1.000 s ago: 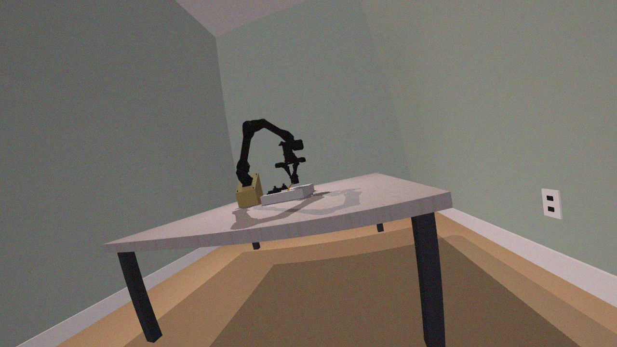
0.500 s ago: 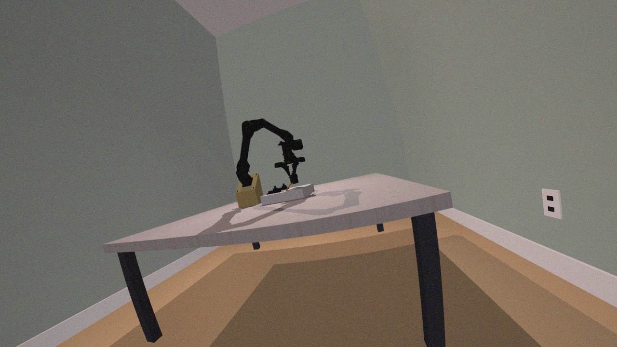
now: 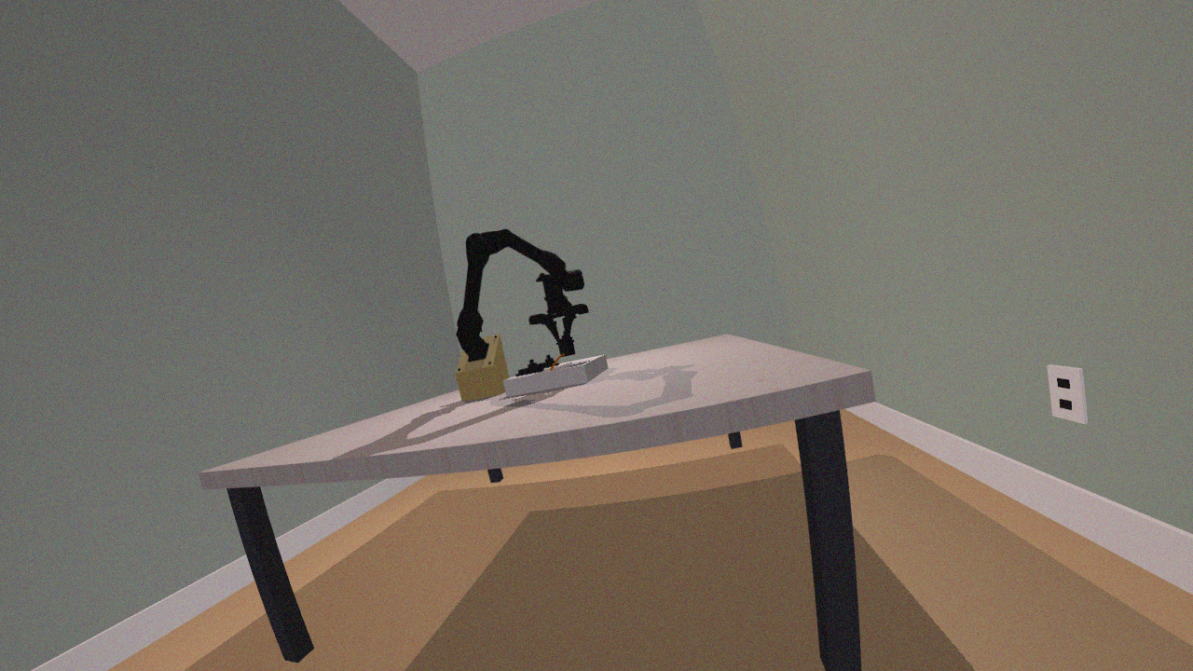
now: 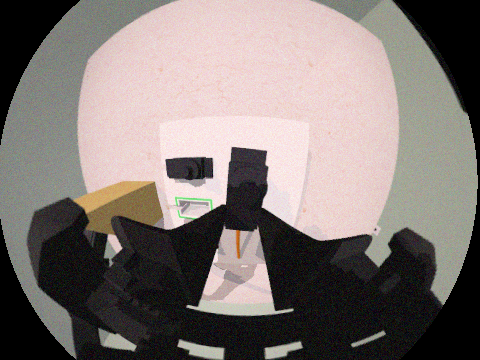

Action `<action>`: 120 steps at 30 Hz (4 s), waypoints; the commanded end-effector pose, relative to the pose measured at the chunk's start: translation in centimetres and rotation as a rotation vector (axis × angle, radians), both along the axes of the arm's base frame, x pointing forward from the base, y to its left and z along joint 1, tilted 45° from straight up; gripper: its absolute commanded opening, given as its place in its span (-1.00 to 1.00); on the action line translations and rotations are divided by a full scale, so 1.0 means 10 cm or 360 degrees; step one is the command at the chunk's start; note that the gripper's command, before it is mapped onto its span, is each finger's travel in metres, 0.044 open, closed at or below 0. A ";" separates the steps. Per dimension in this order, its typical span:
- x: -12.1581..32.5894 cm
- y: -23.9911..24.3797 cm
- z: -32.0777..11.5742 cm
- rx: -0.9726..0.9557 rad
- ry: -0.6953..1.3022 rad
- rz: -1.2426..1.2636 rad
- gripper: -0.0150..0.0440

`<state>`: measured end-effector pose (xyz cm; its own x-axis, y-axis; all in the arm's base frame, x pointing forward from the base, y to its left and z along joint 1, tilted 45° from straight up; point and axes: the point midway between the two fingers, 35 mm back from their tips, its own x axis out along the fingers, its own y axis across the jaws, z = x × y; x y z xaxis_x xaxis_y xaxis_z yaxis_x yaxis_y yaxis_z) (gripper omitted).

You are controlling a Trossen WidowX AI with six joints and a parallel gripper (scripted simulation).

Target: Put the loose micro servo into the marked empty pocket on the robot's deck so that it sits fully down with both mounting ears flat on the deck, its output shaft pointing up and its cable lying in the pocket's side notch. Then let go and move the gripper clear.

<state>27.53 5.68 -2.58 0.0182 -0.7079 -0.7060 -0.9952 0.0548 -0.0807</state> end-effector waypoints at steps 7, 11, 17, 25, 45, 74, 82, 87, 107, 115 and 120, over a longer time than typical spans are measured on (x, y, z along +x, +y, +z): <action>-0.04 0.00 0.04 0.0019 -0.0019 -0.0002 -0.49; -0.06 0.00 0.05 0.0019 -0.0019 -0.0002 -0.49; -0.09 -0.02 0.06 0.0019 -0.0019 -0.0002 -0.49; -0.14 -0.03 0.08 0.0018 -0.0019 -0.0002 -0.49; -0.24 -0.08 0.12 0.0018 -0.0018 -0.0002 -0.49; -0.38 -0.15 0.18 0.0017 -0.0016 -0.0002 -0.49; -0.42 -0.17 0.20 0.0017 -0.0016 -0.0002 -0.49; -0.44 -0.18 0.21 0.0017 -0.0016 -0.0002 -0.49; -0.51 -0.22 0.24 0.0017 -0.0015 -0.0002 -0.49; -0.53 -0.23 0.25 0.0016 -0.0015 -0.0002 -0.49; -0.48 -0.21 0.23 0.0017 -0.0015 -0.0002 -0.49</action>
<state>22.28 3.27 -0.21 0.0208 -0.7066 -0.7073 -0.9951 0.0539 -0.0831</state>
